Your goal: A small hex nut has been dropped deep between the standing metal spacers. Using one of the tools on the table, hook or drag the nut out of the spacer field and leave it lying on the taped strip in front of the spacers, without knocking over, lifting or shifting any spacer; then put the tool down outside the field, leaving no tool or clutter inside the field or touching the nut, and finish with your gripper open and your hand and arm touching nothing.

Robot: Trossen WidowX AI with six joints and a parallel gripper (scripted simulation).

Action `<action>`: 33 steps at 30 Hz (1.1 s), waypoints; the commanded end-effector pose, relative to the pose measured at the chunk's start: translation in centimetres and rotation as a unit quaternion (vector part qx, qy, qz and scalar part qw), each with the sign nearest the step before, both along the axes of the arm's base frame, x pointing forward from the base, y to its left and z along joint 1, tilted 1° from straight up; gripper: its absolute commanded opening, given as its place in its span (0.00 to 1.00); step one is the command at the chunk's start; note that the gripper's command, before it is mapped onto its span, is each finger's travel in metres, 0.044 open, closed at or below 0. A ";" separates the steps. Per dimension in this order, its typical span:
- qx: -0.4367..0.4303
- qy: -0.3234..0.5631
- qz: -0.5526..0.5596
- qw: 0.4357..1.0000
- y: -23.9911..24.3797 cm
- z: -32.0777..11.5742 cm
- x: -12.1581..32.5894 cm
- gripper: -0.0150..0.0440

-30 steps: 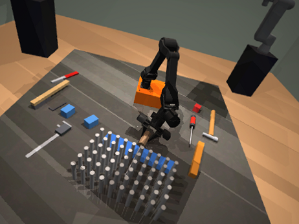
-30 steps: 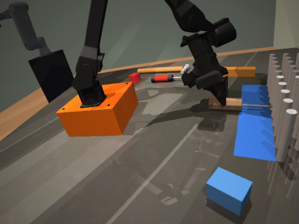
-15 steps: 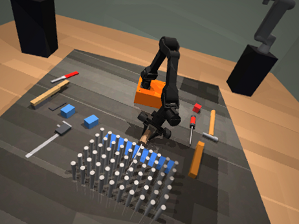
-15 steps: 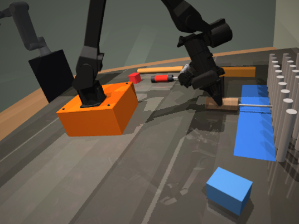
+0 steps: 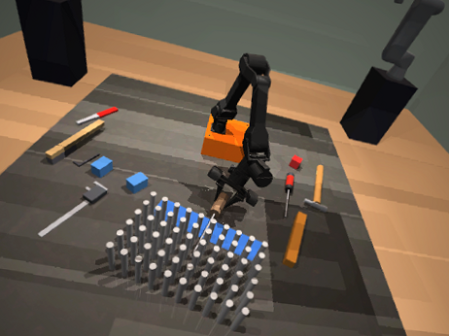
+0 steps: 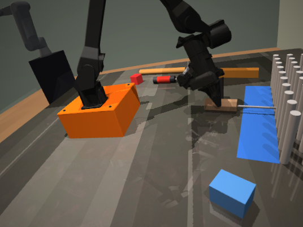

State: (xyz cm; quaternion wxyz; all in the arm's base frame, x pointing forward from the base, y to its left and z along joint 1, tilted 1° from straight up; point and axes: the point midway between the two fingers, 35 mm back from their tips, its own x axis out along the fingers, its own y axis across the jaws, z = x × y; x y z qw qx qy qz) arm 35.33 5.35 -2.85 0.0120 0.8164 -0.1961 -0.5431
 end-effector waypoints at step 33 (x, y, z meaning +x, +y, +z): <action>0.003 0.004 -0.001 1.000 0.9 -0.1 -2.8 0.25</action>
